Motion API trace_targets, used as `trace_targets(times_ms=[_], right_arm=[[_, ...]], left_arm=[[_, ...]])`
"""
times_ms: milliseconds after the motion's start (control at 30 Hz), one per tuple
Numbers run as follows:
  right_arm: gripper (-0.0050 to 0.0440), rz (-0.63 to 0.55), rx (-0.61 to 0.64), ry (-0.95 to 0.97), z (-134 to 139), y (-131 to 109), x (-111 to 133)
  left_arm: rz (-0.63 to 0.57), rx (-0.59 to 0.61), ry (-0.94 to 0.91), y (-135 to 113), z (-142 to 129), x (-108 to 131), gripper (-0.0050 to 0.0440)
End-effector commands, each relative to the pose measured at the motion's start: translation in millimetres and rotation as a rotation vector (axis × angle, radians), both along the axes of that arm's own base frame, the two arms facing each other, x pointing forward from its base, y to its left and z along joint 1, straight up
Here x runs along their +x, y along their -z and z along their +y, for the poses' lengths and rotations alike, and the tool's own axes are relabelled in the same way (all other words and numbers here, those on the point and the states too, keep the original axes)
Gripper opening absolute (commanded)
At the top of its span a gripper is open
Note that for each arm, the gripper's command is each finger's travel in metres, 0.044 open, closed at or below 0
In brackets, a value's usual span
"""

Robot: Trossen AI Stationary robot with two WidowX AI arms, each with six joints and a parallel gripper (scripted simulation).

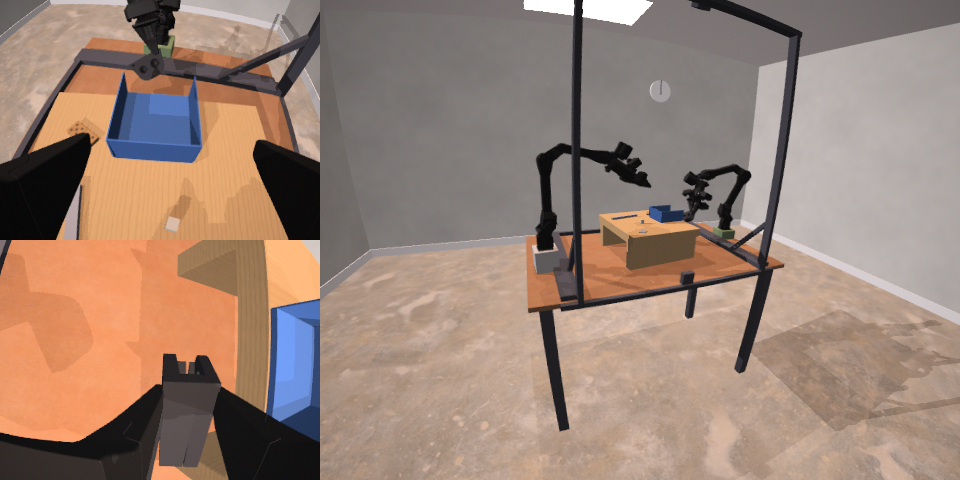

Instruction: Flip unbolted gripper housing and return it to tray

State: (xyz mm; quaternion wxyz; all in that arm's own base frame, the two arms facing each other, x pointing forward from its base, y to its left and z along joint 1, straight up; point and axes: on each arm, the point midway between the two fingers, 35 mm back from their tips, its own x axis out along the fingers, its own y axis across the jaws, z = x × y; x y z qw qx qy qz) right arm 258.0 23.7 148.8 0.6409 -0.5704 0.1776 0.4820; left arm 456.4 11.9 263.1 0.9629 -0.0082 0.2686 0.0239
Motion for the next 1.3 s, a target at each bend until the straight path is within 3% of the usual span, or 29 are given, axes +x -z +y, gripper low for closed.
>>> trace_targets(times_ms=[0,1267], right_arm=[[0.0112,-0.037,-0.005,-0.005,0,-16,4],[0.0112,-0.037,-0.005,-0.005,0,-50,3]], left_arm=[[-0.022,0.003,0.005,-10,0,-2,0.0440],[-0.022,0.003,0.005,-10,0,-2,0.0440]])
